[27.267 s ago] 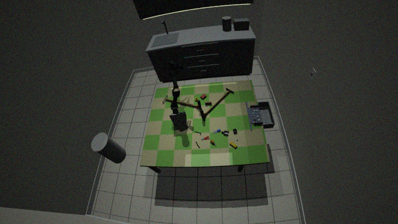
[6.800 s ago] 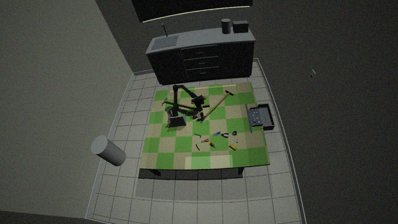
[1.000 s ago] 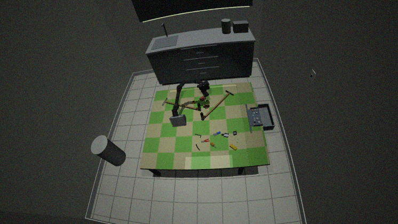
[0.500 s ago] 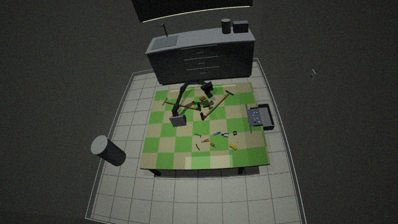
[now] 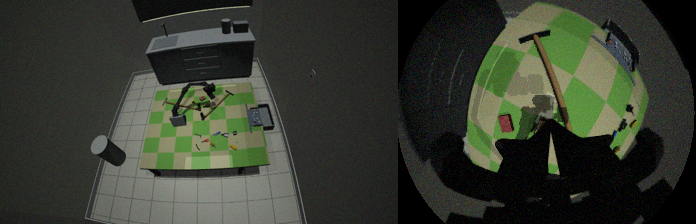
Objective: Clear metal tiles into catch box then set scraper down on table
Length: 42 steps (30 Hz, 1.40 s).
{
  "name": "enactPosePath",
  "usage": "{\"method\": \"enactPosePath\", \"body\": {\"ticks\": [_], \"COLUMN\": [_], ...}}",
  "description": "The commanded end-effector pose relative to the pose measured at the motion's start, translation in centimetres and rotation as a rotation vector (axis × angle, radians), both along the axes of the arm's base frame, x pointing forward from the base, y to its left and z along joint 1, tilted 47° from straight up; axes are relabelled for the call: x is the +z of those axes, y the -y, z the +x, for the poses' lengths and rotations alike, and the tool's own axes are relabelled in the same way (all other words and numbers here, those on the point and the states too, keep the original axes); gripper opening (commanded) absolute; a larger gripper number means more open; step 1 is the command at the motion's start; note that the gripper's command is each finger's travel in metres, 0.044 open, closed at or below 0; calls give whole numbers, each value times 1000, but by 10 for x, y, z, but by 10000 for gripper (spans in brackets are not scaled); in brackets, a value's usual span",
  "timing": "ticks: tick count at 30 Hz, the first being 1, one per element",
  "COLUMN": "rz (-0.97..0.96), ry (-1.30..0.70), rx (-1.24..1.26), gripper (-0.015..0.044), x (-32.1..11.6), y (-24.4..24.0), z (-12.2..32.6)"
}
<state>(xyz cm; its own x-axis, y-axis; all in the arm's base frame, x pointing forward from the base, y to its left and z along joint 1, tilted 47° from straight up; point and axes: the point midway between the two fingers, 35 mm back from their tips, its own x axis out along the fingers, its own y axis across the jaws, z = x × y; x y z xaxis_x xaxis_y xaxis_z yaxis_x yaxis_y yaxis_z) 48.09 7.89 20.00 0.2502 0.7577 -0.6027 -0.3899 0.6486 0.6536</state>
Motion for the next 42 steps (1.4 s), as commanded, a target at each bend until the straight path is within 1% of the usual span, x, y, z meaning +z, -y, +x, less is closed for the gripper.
{"method": "enactPosePath", "body": {"ticks": [1,42], "rz": [4,4], "ry": [-12,-11], "rx": [6,7], "gripper": [0,0], "x": [-9,-81], "y": [-8,-86], "z": [2,12]}}
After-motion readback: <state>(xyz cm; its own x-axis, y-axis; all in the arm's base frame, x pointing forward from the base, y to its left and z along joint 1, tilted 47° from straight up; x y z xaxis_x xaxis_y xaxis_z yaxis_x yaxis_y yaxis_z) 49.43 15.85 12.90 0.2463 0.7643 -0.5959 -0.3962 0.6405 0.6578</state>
